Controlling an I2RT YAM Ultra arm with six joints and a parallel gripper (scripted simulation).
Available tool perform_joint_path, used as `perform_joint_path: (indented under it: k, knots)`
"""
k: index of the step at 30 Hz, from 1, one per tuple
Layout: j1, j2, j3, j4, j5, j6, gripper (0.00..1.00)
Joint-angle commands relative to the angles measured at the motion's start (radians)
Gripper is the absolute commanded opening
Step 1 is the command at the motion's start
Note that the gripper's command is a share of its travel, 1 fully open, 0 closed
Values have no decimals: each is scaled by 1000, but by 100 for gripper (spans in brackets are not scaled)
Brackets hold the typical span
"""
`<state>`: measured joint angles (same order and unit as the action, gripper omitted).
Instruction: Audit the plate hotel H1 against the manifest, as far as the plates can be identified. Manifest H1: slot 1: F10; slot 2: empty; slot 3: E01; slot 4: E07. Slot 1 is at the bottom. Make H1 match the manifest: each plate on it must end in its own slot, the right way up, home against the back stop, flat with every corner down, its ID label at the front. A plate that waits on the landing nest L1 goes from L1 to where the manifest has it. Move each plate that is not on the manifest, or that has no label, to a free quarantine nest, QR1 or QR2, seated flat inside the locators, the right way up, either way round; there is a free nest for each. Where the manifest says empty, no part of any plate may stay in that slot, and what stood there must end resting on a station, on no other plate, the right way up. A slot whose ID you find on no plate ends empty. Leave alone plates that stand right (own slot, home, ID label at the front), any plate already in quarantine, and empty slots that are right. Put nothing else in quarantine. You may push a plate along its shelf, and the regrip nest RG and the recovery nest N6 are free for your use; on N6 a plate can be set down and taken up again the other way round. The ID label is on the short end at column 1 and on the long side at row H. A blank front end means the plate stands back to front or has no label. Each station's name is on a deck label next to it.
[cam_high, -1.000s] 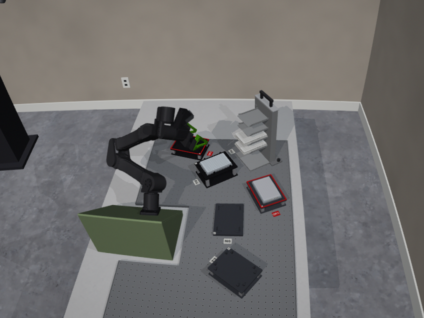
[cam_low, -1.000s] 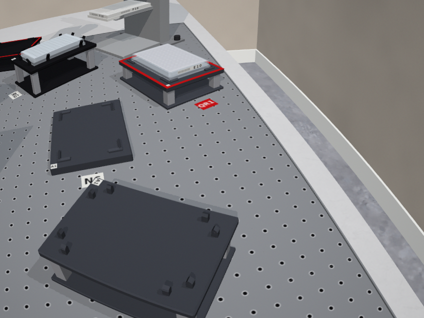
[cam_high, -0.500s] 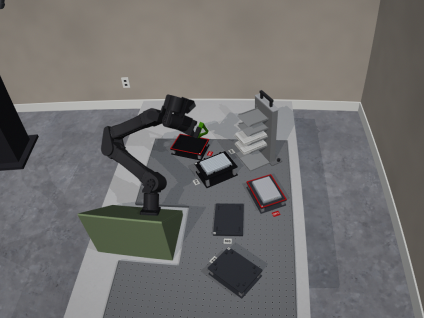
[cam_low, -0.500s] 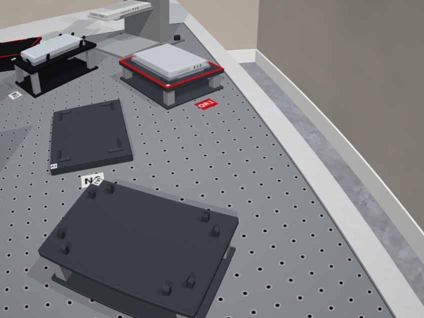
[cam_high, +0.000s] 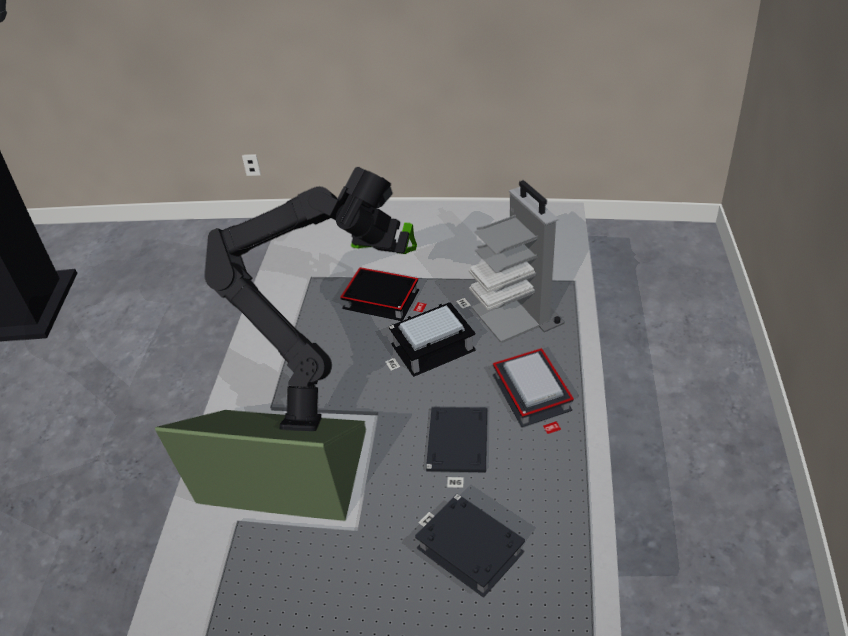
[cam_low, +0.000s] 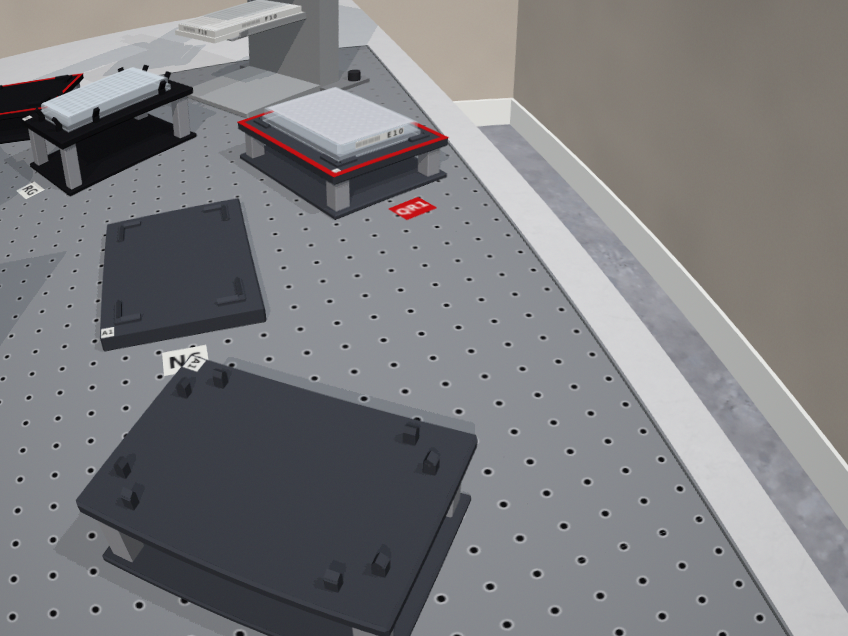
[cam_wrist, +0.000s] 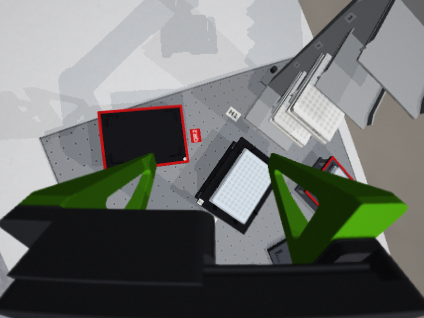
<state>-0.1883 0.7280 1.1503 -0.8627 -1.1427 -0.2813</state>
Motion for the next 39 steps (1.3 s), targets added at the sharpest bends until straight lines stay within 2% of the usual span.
perform_joint_path:
  k: [1, 2, 7, 17, 19, 26, 33, 34, 36, 37, 39]
  knots:
    - [32, 26, 50, -70, 50, -98, 100]
    - [32, 26, 50, -70, 50, -98, 100]
    - [141, 106, 172, -157, 120, -202, 100]
    - [353, 282, 452, -345, 267, -384, 100]
    - [353, 282, 452, -345, 267, -384, 100]
    - [492, 426, 691, -499, 370, -498, 100]
    - [502, 554, 885, -701, 388, -713, 100]
    - [507, 571, 912, -706, 395, -739, 100]
    - [507, 571, 912, -706, 395, -739, 100]
    - [513, 588, 939, -706, 403, -764, 100]
    - [511, 596, 935, -704, 397, -730, 100]
